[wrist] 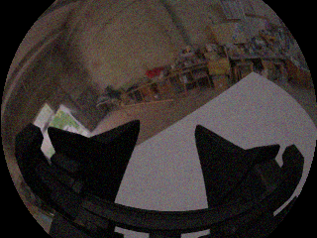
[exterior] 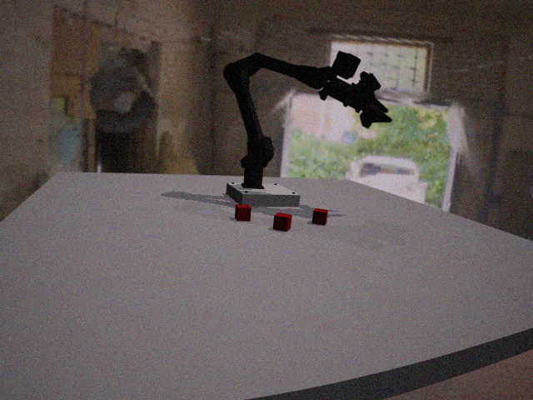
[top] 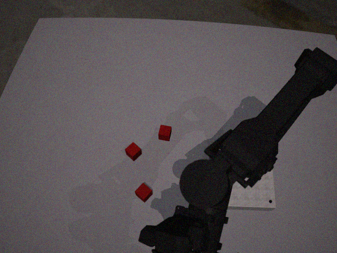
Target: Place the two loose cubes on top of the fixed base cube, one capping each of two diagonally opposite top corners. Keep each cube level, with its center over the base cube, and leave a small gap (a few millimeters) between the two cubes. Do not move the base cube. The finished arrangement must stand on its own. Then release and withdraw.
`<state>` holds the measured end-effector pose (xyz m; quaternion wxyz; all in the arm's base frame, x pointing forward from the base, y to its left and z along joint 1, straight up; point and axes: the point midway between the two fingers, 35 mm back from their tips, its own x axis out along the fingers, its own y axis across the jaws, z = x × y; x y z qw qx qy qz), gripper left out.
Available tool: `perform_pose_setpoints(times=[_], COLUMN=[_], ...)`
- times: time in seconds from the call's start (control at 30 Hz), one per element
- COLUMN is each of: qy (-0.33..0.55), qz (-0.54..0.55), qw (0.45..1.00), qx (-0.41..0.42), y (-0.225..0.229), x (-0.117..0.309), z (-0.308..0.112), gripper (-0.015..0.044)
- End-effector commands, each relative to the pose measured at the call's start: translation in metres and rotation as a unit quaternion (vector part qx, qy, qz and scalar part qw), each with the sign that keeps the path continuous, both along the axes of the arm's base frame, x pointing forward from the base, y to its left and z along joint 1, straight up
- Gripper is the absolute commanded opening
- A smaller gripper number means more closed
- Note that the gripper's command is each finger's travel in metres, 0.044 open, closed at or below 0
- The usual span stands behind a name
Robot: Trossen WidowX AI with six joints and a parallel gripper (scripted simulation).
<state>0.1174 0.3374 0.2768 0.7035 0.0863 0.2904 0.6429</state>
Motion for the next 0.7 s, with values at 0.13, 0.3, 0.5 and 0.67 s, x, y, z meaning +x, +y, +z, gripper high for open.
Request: perform_pose_setpoints(times=[0.13,0.3,0.5,0.67], qy=[-0.117,-0.180,-0.231,-0.253], qz=[-0.067,-0.089,-0.088,-0.064], qw=[0.985,0.961,0.921,0.884], qx=[-0.105,-0.192,-0.301,-0.388], y=[-0.032,-0.068,-0.121,-0.171], x=[0.075,0.118,0.158,0.179], z=[-0.033,-0.055,-0.080,-0.099], gripper=[0.0265,0.0265,0.0265,0.0265])
